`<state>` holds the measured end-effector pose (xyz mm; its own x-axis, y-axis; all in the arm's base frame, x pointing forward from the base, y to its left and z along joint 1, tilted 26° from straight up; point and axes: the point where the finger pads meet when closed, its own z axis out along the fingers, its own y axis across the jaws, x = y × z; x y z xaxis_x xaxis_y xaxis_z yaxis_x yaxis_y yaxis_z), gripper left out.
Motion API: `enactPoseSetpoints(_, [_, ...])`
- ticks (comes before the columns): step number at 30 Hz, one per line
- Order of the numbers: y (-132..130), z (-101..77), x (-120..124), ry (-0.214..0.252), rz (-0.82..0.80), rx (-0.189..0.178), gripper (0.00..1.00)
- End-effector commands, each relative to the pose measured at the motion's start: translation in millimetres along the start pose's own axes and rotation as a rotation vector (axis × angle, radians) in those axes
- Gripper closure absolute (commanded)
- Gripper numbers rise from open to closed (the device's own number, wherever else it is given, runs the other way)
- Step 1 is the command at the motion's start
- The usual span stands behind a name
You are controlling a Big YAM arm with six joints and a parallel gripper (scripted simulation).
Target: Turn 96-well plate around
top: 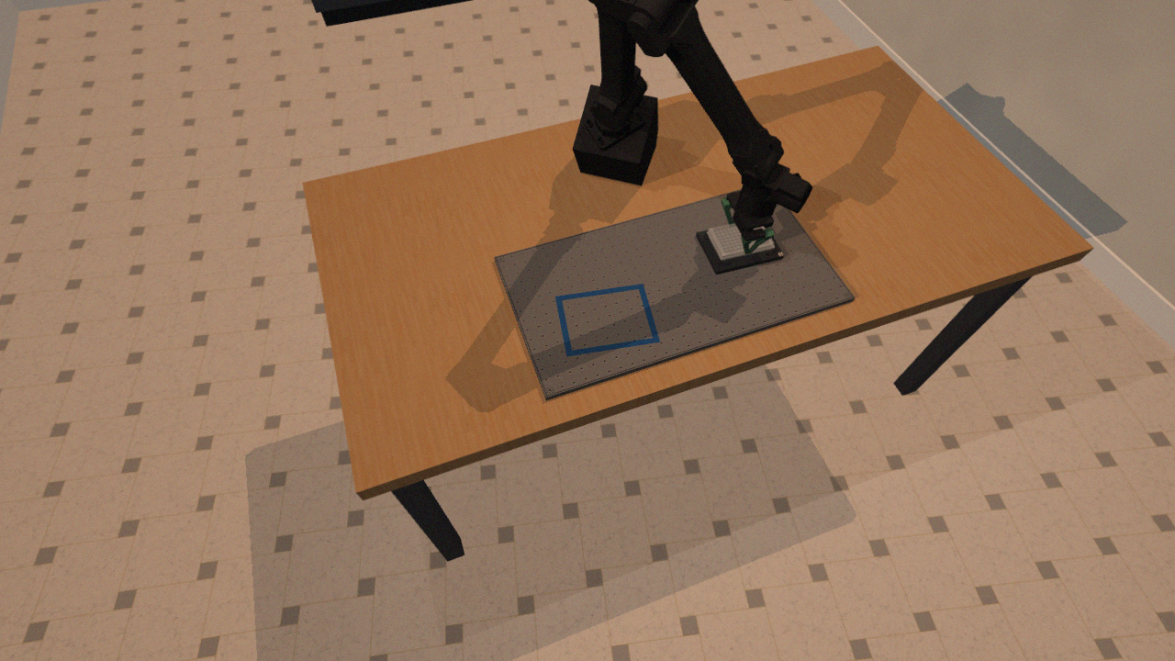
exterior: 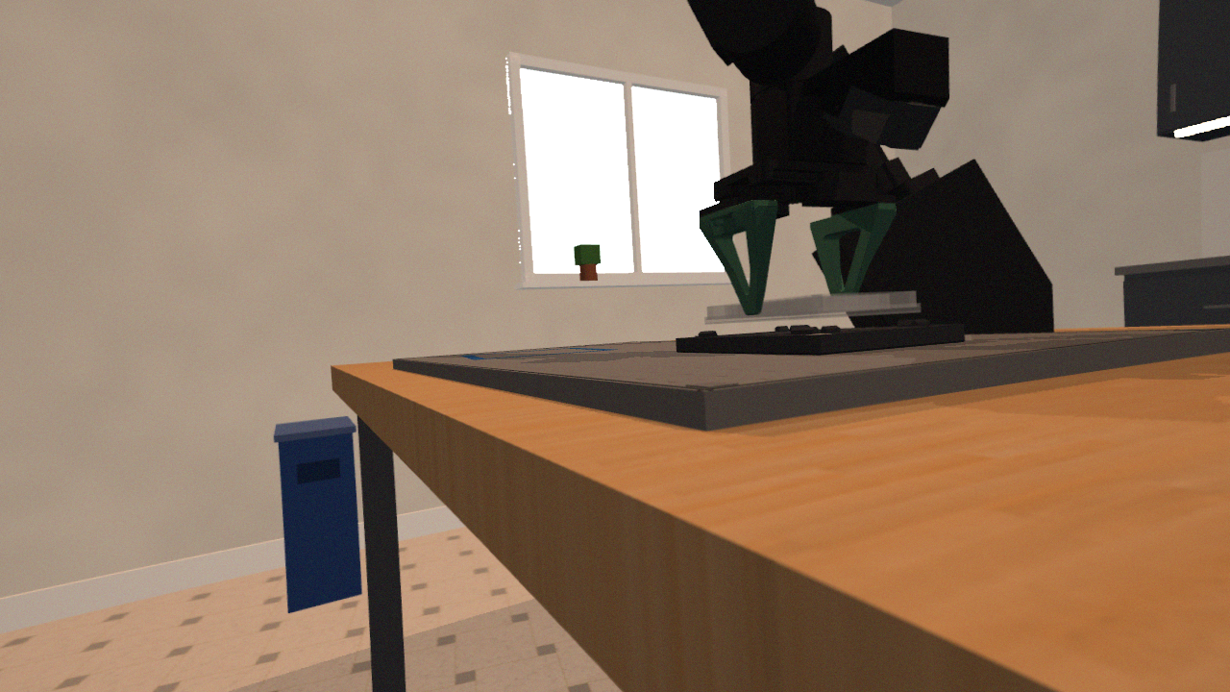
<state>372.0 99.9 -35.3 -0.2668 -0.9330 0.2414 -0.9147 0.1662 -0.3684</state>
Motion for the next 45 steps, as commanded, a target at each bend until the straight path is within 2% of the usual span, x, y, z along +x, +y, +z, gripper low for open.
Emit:
enactPoseSetpoints(1, [-10.6, -5.1, -7.3, -0.018, 0.007, 0.017, 1.0])
enactPoseSetpoints(10, [-11.0, -5.1, -7.6, -0.018, 0.007, 0.017, 1.0])
enactPoseSetpoints(11, [-15.0, -1.0, -7.7, -0.01, 0.008, 0.007, 1.0])
enactPoseSetpoints(12, [-11.1, -5.1, -7.7, -0.018, 0.007, 0.017, 1.0])
enactPoseSetpoints(13, [-15.5, -0.7, -7.7, -0.011, 0.009, 0.008, 1.0])
enactPoseSetpoints(16, [-17.0, 0.1, -7.7, -0.013, 0.011, 0.012, 1.0])
enactPoseSetpoints(35, [-0.9, 8.6, 1.3, 0.0, 0.001, -0.006, 1.0])
enactPoseSetpoints(45, [-3.6, 9.1, -0.1, -0.004, 0.003, -0.001, 1.0])
